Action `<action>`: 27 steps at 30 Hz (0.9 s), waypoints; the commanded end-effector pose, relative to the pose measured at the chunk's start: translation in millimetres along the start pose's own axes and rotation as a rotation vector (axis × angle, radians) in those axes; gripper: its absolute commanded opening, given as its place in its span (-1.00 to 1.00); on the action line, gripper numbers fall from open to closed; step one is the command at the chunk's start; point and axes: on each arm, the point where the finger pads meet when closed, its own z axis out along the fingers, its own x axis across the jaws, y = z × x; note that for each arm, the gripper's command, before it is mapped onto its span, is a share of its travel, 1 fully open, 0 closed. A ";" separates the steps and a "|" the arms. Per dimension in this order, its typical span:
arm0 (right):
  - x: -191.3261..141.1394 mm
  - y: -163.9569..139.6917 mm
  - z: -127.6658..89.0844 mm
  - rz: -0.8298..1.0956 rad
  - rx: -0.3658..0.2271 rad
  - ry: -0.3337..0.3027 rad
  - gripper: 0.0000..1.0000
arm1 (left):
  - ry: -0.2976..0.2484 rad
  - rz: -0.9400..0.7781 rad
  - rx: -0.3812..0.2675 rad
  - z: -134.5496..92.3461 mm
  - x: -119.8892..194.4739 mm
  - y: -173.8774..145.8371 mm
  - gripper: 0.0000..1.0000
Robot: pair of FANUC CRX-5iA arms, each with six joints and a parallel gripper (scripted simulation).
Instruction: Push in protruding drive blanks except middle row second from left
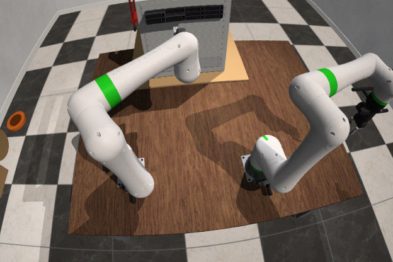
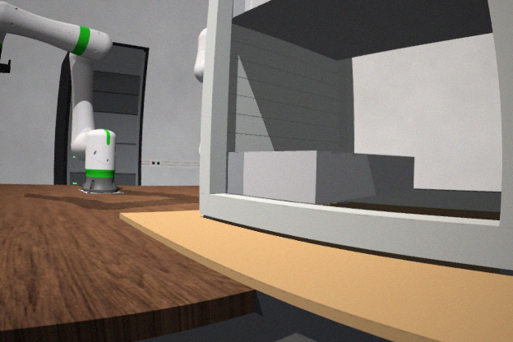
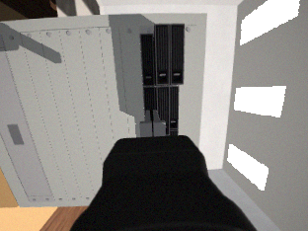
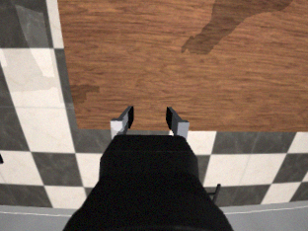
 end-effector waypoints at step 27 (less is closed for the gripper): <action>-0.2 0.3 -0.9 0.000 -0.002 0.000 1.00 | 0.001 -0.002 0.000 -0.1 27.5 -102.4 -1.00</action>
